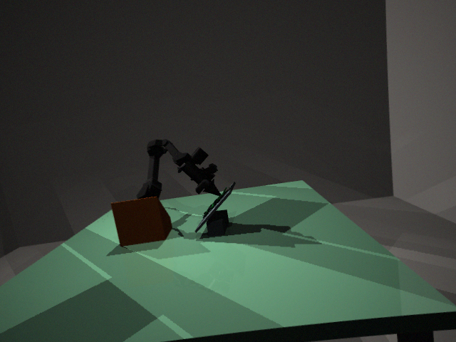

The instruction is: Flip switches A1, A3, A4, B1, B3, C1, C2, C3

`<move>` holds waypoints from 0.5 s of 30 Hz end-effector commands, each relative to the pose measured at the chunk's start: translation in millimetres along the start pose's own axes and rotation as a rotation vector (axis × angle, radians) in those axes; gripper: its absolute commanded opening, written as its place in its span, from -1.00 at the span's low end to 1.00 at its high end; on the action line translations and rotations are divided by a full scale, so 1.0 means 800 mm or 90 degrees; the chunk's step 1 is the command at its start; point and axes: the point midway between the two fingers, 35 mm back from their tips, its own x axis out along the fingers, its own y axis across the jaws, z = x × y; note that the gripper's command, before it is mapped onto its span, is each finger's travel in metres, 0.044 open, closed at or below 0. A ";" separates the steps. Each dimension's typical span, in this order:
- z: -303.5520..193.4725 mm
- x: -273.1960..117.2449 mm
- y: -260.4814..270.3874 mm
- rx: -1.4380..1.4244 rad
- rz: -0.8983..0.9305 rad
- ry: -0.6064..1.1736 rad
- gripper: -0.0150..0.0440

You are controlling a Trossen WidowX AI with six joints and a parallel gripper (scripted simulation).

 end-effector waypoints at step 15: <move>-0.001 -0.056 -0.003 0.002 -0.005 -0.007 -0.49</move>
